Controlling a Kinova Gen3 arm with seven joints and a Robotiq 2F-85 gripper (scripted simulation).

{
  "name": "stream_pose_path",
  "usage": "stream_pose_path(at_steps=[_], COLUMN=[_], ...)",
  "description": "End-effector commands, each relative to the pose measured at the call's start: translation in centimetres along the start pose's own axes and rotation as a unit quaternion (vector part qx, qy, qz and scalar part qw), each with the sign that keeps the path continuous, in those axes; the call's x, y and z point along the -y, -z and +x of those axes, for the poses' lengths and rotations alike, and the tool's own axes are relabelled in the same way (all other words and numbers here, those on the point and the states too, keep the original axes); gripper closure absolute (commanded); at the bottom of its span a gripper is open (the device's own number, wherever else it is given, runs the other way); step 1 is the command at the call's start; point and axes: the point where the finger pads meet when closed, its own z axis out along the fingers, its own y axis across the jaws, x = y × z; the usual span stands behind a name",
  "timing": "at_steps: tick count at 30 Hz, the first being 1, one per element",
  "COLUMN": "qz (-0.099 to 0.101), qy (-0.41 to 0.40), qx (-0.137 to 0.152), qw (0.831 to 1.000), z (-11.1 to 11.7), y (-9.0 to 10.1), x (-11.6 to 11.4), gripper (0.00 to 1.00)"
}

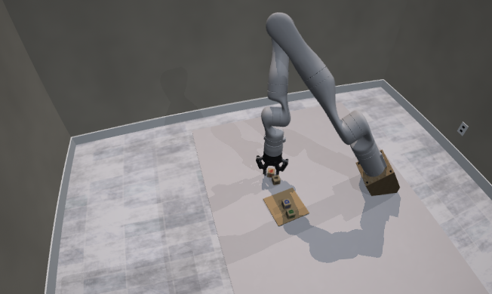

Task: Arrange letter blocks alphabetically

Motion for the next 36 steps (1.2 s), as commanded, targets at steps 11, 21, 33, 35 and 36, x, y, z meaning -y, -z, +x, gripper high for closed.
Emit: stream_pose_path(at_steps=[11,21,33,35,36], qz=[0.000,0.000,0.000,0.000,0.000], qy=[0.000,0.000,0.000,0.000,0.000], qx=[0.000,0.000,0.000,0.000,0.000], qw=[1.000,1.000,1.000,1.000,1.000], z=[0.01,0.01,0.01,0.01,0.01], y=[0.02,0.02,0.02,0.02,0.02], x=[0.01,0.01,0.01,0.01,0.01], gripper=[0.54,0.74,0.74,0.74,0.74])
